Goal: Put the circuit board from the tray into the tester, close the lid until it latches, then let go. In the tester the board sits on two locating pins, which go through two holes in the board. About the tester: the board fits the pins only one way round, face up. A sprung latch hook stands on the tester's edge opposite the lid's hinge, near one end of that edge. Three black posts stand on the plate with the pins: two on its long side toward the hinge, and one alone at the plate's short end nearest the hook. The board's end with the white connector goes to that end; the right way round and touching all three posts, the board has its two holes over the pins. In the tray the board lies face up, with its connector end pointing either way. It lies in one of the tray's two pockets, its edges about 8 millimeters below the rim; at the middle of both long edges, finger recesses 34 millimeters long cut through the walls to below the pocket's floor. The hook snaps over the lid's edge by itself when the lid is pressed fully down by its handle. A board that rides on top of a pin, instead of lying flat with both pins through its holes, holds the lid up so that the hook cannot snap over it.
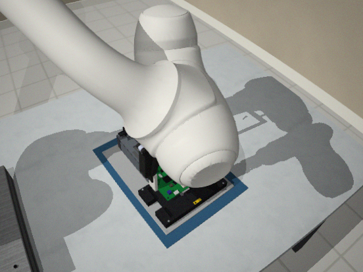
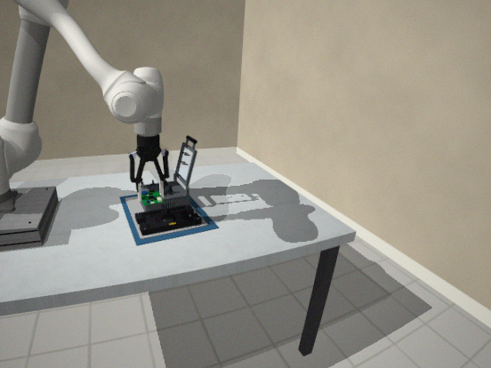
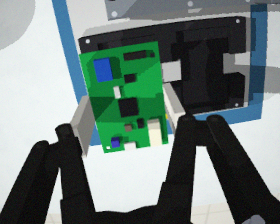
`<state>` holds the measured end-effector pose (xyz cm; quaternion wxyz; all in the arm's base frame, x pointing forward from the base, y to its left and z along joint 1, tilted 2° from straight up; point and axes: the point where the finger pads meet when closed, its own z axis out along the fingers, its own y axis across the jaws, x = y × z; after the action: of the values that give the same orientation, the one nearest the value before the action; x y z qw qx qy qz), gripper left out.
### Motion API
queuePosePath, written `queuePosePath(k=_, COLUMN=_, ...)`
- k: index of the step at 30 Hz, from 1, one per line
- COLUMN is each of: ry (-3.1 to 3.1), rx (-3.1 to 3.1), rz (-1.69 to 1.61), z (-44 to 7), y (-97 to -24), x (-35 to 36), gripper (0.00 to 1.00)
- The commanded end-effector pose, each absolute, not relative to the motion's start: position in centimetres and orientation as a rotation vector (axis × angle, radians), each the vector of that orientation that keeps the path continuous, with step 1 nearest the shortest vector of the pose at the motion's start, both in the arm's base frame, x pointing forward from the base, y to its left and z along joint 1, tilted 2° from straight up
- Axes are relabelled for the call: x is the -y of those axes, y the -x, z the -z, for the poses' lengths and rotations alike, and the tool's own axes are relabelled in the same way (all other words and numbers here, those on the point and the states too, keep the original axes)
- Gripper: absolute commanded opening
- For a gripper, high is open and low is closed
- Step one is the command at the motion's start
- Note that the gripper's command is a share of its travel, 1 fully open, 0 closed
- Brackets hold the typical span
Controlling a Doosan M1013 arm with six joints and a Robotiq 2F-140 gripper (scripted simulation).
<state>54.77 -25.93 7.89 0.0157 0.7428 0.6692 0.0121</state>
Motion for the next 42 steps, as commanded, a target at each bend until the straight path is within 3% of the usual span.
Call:
queuePosePath(k=1, ry=-2.293, rx=-2.094, rz=-0.031, z=-8.30, y=-55.01, x=26.14, gripper=0.46)
queuePosePath(k=42, ry=-1.974, rx=-2.393, rz=-0.023, z=-8.30, y=-55.01, x=26.14, gripper=0.46)
